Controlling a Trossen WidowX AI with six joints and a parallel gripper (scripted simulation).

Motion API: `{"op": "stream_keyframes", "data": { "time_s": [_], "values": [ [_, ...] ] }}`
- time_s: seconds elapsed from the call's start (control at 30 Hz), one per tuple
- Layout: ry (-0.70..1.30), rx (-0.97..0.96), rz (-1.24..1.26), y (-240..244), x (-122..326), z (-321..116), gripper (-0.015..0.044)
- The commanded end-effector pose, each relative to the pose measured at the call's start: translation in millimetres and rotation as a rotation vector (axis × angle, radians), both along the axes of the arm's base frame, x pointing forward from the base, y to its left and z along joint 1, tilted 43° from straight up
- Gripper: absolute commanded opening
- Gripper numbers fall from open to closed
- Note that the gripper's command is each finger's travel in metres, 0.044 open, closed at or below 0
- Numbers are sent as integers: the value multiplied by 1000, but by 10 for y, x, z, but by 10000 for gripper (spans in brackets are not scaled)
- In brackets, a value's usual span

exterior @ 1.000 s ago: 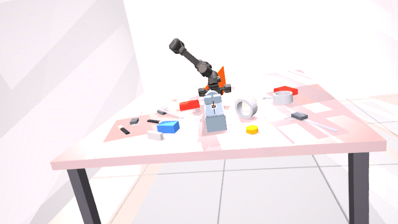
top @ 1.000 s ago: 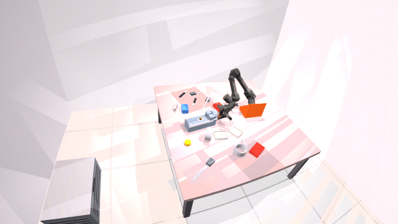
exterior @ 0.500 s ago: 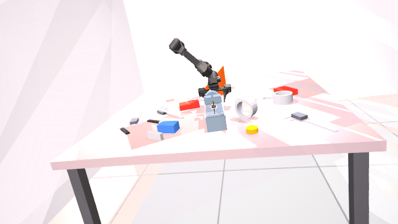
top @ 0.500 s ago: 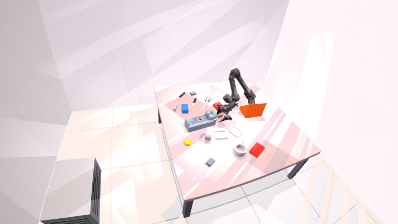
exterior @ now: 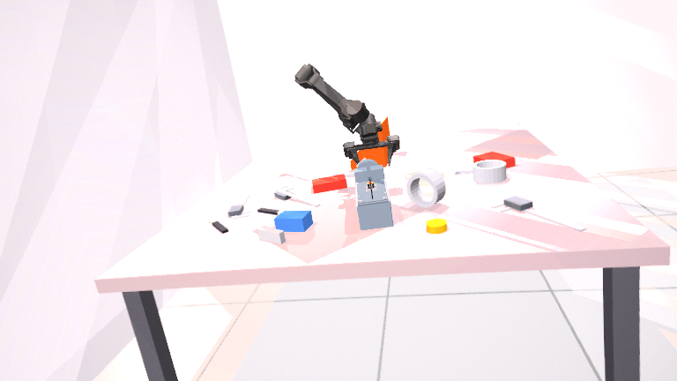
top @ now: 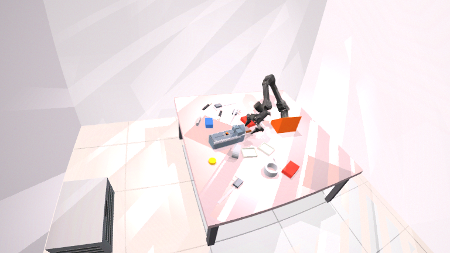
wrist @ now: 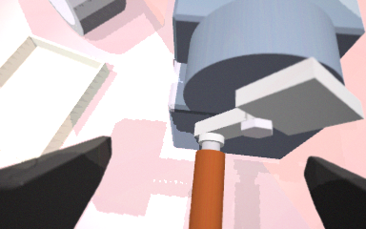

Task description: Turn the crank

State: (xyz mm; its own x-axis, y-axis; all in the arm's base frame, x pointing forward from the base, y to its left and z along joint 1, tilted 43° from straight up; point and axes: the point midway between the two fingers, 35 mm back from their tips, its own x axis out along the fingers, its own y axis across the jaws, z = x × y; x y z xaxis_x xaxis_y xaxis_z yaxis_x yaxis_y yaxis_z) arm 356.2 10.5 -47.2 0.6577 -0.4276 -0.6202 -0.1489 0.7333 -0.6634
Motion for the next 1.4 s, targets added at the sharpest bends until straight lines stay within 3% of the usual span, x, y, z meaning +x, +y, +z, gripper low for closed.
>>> {"op": "stream_keyframes", "data": {
  "time_s": [0.0,0.5,1.37],
  "values": [
    [-10,1,-7,35,24,77,440],
    [1,5,0,753,69,805,440],
    [-56,-17,-161,689,1198,880,440]
  ]
}}
